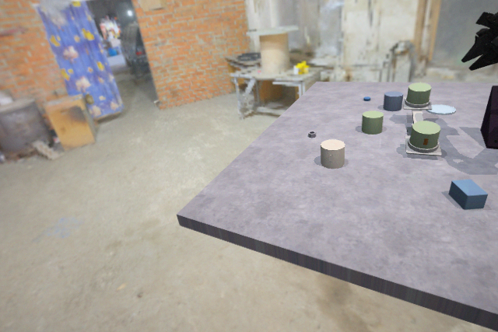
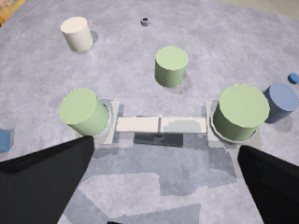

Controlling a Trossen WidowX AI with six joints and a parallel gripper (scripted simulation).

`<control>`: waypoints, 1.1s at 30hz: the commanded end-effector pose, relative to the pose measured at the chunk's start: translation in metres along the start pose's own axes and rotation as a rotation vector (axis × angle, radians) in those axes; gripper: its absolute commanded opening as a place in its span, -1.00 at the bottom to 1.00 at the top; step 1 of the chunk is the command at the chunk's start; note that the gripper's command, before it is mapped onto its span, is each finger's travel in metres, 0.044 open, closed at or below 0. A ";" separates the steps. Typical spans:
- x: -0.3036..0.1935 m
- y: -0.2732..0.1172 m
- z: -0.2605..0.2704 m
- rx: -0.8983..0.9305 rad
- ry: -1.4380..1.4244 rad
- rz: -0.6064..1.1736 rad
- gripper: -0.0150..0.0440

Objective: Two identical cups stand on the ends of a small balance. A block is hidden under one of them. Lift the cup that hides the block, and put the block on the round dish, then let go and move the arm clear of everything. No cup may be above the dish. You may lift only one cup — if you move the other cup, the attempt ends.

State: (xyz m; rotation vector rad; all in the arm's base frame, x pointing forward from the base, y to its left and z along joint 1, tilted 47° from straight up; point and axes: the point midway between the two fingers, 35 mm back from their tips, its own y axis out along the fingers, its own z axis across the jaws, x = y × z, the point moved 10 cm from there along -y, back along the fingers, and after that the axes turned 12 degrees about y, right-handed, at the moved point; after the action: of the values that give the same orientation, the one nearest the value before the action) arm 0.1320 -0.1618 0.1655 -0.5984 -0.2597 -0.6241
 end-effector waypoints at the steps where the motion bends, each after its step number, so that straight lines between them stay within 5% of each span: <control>1: 0.000 0.000 -0.002 0.013 0.029 -0.014 1.00; 33: 0.058 0.095 0.061 -0.211 0.859 0.431 1.00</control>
State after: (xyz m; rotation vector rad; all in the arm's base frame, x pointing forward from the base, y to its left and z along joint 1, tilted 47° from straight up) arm 0.2233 -0.1006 0.1925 -0.5033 0.6294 -0.4469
